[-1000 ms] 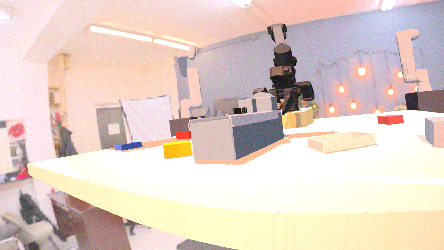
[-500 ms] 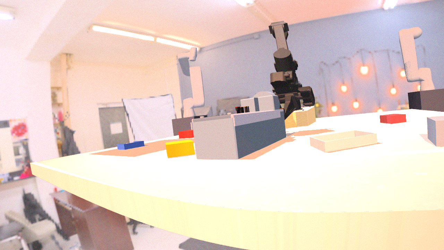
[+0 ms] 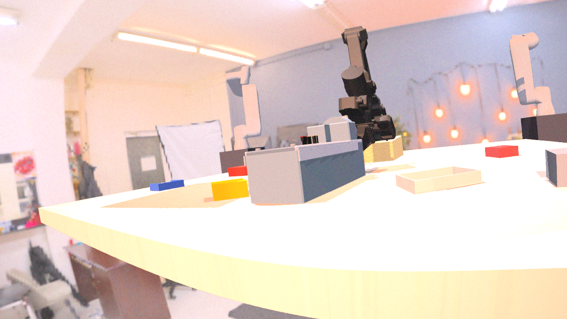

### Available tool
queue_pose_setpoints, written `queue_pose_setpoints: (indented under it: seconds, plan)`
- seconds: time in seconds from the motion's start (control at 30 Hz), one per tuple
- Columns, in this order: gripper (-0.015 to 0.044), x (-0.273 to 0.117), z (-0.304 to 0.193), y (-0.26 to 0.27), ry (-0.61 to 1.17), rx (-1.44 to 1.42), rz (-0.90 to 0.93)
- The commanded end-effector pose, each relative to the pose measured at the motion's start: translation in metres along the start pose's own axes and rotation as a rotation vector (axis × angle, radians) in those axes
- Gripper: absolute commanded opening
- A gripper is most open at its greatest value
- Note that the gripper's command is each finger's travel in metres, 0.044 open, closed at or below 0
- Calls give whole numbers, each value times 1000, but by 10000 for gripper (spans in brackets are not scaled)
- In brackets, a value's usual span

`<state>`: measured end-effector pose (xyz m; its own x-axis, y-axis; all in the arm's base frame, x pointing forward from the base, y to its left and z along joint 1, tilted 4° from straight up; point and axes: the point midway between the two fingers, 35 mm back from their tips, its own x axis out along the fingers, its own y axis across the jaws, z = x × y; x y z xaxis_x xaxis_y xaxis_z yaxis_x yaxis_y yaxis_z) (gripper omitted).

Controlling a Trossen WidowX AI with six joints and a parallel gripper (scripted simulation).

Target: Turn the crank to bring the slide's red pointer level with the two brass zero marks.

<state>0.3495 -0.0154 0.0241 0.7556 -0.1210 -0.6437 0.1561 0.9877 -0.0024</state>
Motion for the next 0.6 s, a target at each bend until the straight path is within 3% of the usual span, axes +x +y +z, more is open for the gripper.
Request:
queue_pose_setpoints:
  seconds: [0.0,0.57]
  plan:
    - [0,1,-1,-6,0,-1,-3]
    - [0,-5,5,-27,-1,-3,-5]
